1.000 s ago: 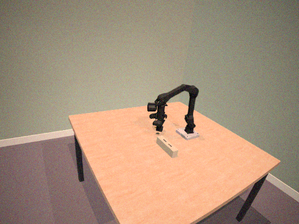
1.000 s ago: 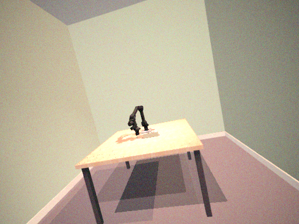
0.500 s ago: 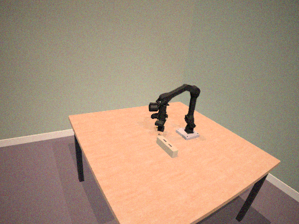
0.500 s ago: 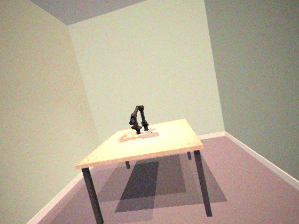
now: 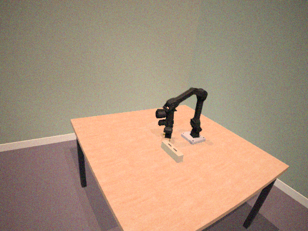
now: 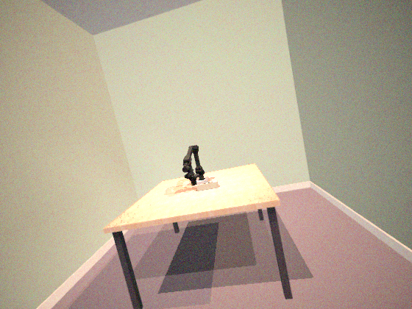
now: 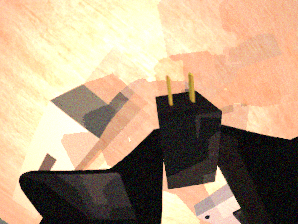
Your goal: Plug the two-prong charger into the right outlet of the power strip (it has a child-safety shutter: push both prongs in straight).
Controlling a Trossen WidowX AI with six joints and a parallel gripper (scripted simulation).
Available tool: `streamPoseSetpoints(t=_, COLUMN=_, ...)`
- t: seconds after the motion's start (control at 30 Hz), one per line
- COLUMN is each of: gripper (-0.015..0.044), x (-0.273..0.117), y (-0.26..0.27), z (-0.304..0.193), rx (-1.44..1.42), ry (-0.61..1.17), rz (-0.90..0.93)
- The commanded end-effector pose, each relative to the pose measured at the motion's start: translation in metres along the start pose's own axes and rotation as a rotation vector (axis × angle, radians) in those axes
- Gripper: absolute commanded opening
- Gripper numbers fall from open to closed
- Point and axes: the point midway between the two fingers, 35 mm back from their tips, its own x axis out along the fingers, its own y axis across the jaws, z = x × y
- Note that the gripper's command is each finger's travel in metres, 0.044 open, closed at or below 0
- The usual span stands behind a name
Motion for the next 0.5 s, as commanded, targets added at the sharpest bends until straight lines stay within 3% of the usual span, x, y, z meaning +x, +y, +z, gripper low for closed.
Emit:
streamPoseSetpoints(t=0.0, gripper=0.0000, x=0.003, y=0.004, z=-0.006, rx=-0.042, ry=0.000, rz=-0.006)
streamPoseSetpoints(t=0.47, gripper=0.0000, x=0.011, y=0.019, z=-0.027, rx=-0.172, ry=0.000, rz=-0.014)
